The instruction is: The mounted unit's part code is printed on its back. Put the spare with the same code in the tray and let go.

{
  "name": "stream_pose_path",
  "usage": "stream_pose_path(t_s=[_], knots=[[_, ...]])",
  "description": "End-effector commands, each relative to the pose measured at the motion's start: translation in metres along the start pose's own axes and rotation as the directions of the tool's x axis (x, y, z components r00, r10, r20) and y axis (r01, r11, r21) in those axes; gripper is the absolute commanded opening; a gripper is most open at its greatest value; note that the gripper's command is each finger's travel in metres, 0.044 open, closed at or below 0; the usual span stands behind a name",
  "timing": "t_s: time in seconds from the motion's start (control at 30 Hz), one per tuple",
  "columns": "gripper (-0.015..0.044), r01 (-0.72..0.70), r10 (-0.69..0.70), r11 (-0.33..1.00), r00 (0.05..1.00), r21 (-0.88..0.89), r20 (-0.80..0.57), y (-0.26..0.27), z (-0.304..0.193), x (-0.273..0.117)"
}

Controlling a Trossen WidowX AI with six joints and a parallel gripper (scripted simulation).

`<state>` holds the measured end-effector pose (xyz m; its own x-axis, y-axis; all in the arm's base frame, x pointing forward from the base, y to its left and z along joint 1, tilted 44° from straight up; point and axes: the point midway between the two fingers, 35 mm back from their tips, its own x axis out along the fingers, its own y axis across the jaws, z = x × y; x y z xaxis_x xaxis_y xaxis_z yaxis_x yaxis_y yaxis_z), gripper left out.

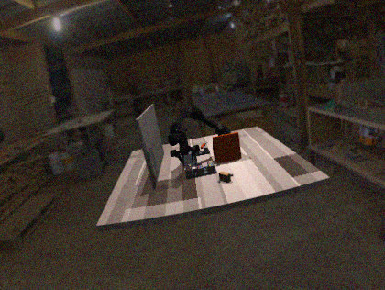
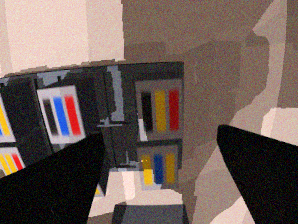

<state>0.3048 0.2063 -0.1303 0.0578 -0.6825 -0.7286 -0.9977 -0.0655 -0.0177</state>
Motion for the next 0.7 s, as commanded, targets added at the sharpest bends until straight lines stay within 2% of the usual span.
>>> stream_pose_path(t_s=[0.0, 0.67], knots=[[0.03, 0.011, -0.011, 1.0, 1.0, -0.007, 0.001, 0.0, 0.001, -0.001], [0.03, 0.011, -0.011, 1.0, 1.0, -0.006, 0.002, -0.002, 0.002, 0.029]])
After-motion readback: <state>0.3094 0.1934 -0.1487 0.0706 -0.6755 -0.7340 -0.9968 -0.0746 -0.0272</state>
